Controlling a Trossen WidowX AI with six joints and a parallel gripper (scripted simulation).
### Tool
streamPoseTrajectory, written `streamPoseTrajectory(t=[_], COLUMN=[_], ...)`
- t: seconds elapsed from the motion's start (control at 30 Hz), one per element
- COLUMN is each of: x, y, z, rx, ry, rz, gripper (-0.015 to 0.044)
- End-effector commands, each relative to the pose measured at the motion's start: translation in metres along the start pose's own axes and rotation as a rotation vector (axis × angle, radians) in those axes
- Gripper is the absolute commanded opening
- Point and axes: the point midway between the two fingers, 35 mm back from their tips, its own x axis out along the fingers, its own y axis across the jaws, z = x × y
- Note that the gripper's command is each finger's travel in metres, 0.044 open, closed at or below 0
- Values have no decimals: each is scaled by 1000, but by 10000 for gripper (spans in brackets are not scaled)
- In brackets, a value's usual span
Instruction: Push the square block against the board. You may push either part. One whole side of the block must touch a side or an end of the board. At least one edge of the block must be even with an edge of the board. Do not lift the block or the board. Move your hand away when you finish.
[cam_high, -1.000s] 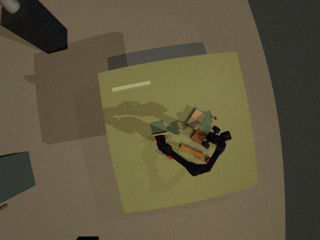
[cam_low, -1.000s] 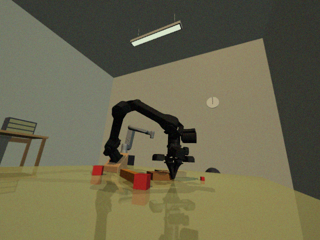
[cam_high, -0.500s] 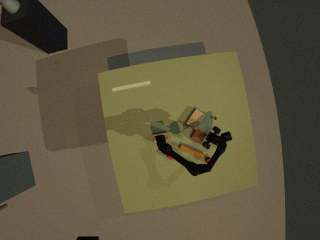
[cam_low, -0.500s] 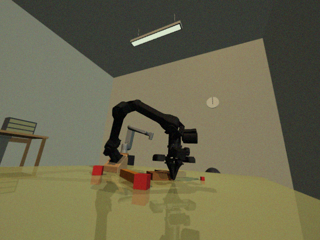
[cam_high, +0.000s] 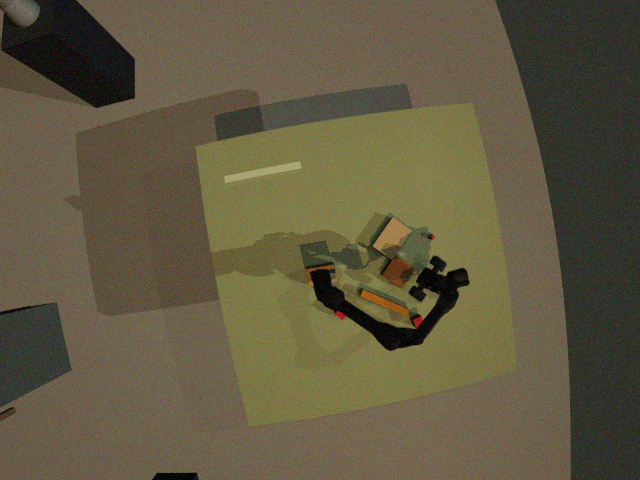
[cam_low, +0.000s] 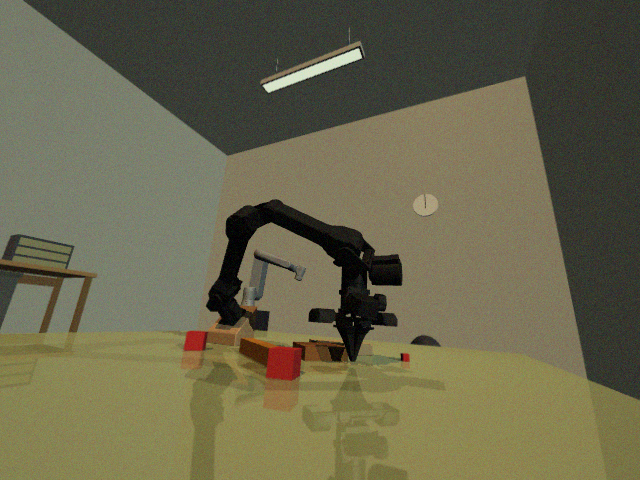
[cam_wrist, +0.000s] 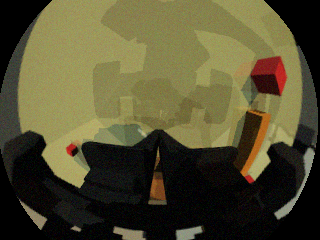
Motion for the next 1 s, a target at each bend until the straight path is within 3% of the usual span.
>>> streamPoseTrajectory(t=[0.0,0.17,0.33,0.53,0.8,0.97], x=[1,-3,-54,-54,-54,-41], y=[1,0,0,-6,-73,-74], z=[6,8,8,7,-16,-16], rx=[-3,0,-3,-6,-34,-34], ry=[0,0,1,2,2,3], rz=[-1,1,0,-1,-3,-3], gripper=[0,0,0,0,0,0])
